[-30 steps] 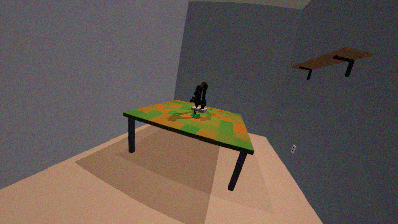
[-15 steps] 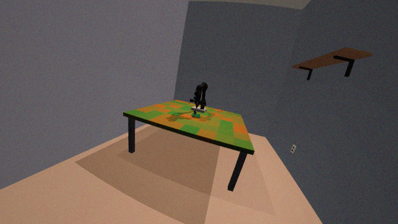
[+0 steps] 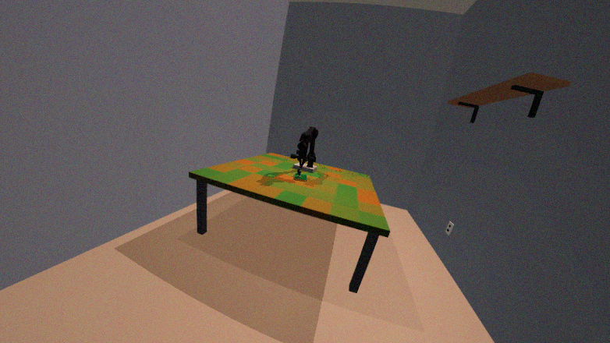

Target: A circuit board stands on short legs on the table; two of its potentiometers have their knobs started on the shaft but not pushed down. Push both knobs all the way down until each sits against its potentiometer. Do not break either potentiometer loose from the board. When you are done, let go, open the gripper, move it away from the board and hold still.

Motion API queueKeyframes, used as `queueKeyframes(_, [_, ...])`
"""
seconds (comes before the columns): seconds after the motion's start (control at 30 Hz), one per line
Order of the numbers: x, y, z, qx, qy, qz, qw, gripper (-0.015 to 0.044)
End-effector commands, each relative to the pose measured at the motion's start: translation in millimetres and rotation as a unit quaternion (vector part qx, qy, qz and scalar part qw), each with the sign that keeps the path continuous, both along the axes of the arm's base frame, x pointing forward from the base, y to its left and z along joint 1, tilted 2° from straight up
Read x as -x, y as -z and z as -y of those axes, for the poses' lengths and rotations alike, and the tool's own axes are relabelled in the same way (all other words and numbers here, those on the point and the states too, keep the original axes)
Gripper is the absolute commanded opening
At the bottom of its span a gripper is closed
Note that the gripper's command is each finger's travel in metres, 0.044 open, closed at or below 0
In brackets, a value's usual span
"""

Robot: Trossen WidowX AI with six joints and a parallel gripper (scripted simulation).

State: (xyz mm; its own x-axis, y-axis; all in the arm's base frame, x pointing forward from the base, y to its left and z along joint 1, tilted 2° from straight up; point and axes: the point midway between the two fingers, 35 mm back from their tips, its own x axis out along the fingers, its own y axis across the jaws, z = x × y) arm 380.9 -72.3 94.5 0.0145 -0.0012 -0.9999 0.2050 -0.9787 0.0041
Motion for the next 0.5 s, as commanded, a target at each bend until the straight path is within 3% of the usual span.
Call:
queueKeyframes(0.0, [0.7, 6.7, 0.6, 0.002, 0.002, -0.003, 1.0, 0.0])
queueKeyframes(0.47, [0.8, 22.5, 0.6, 0.002, 0.002, -0.003, 1.0, 0.0])
